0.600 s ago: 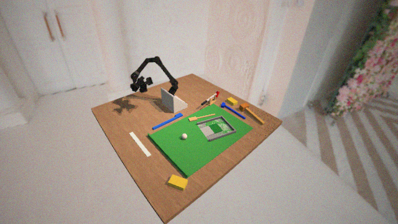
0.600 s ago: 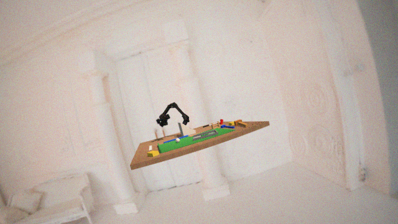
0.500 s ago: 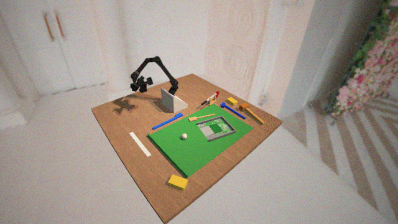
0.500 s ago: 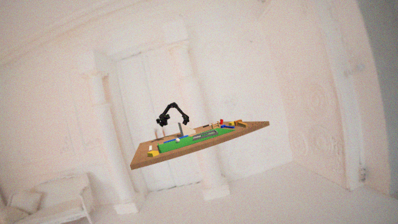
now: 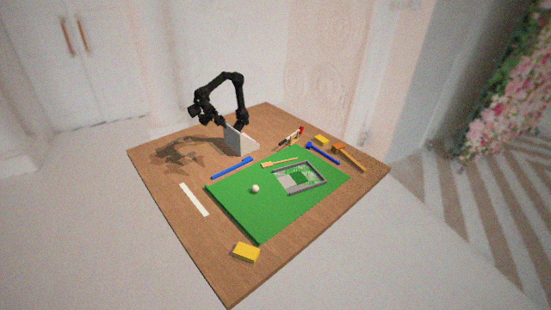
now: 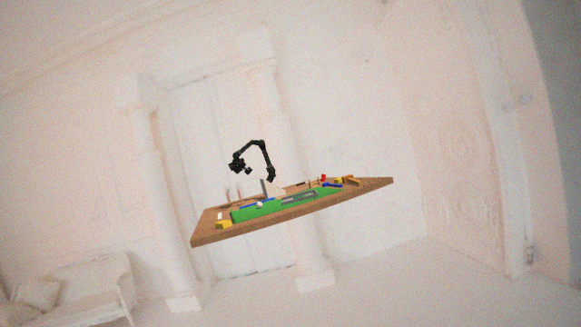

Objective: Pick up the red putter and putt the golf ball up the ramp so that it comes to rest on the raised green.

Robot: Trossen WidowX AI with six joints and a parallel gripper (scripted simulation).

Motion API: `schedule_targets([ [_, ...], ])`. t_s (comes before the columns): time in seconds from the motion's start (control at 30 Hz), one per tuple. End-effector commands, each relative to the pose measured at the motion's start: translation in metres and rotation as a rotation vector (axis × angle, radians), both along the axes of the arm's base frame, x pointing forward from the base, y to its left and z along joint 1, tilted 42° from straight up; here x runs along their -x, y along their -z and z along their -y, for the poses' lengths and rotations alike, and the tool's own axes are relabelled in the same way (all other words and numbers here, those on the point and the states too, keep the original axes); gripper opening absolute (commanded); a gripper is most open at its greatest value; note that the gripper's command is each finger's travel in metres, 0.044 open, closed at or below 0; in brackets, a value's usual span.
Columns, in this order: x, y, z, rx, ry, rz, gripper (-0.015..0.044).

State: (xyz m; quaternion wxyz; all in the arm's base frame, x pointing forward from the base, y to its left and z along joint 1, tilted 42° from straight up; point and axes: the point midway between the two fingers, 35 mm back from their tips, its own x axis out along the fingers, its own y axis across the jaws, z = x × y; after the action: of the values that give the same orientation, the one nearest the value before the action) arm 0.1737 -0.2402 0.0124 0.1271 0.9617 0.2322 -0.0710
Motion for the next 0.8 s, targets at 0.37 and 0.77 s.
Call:
schedule_targets([
  [0.37,-0.110,-0.060,-0.173,1.026,-0.948,0.776,0.0440],
  [0.77,-0.100,-0.093,-0.303,1.435,-1.384,1.671,0.0440],
])
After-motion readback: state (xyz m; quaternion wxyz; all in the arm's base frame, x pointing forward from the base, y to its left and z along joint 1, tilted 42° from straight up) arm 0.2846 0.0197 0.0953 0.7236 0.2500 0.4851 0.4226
